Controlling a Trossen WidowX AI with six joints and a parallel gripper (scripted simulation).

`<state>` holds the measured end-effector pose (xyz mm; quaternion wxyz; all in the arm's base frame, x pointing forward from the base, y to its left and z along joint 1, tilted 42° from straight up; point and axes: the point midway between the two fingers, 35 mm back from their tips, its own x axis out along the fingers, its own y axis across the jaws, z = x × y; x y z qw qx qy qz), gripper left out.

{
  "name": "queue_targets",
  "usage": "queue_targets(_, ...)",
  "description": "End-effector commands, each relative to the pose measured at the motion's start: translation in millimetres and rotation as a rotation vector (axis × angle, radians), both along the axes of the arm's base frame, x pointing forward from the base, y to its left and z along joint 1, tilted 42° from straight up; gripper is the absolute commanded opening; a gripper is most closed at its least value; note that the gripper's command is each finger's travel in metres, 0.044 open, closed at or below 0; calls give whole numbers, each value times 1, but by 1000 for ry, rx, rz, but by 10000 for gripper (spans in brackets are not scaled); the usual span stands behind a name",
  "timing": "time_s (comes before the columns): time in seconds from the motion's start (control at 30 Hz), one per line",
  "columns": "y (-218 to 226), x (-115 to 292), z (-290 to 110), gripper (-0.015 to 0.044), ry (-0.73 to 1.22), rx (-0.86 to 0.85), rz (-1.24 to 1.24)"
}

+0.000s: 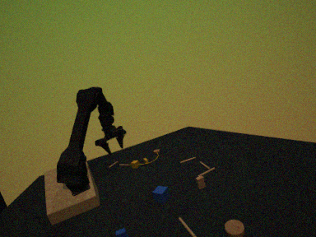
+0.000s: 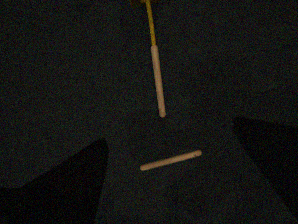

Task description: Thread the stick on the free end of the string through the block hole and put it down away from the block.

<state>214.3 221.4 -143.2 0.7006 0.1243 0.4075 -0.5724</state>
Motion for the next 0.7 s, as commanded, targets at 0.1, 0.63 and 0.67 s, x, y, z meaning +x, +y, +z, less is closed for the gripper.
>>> queue_targets(0.1, 13, 2, 11, 440, -10, 21, -1)
queue_targets(0.63, 9, 1, 8, 440, -6, 9, 5)
queue_targets(0.67, 9, 1, 8, 440, -6, 9, 5)
